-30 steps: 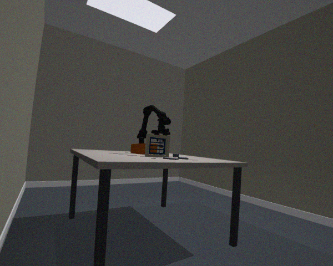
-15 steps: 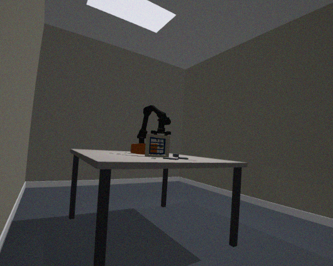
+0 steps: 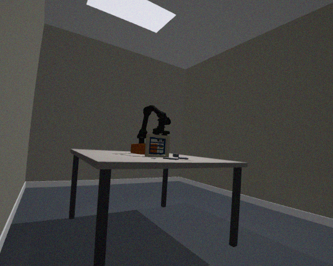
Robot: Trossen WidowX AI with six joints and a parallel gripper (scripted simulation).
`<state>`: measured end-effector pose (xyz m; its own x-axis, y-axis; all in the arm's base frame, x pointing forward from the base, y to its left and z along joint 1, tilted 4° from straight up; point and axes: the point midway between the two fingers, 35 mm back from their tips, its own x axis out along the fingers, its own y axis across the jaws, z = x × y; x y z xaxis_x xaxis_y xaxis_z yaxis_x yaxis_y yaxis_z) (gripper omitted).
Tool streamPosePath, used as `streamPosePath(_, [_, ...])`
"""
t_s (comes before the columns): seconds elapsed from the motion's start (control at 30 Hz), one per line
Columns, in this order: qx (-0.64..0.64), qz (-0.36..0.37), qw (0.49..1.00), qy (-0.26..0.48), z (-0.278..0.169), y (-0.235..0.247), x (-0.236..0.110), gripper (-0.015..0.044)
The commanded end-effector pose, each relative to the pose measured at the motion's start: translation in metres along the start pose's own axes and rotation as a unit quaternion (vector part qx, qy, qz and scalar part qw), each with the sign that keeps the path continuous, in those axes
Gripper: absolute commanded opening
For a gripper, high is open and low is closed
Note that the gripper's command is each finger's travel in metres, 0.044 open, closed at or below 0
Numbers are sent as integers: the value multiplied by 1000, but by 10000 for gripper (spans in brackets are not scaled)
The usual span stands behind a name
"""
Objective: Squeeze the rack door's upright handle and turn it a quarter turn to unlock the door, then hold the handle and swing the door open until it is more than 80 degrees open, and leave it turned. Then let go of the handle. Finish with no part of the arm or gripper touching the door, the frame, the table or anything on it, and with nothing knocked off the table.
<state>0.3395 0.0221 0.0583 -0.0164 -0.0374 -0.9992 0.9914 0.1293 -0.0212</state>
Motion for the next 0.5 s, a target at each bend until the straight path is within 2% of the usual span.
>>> streamPosePath(0.0, [94, -1, 996, -3, 1, -1, 1, 292])
streamPosePath(0.23, [248, -1, 969, -3, 1, -1, 1, 292])
streamPosePath(0.43, [252, -1, 968, -3, 1, -1, 1, 292])
streamPosePath(0.47, [252, -1, 968, -3, 1, -1, 1, 266])
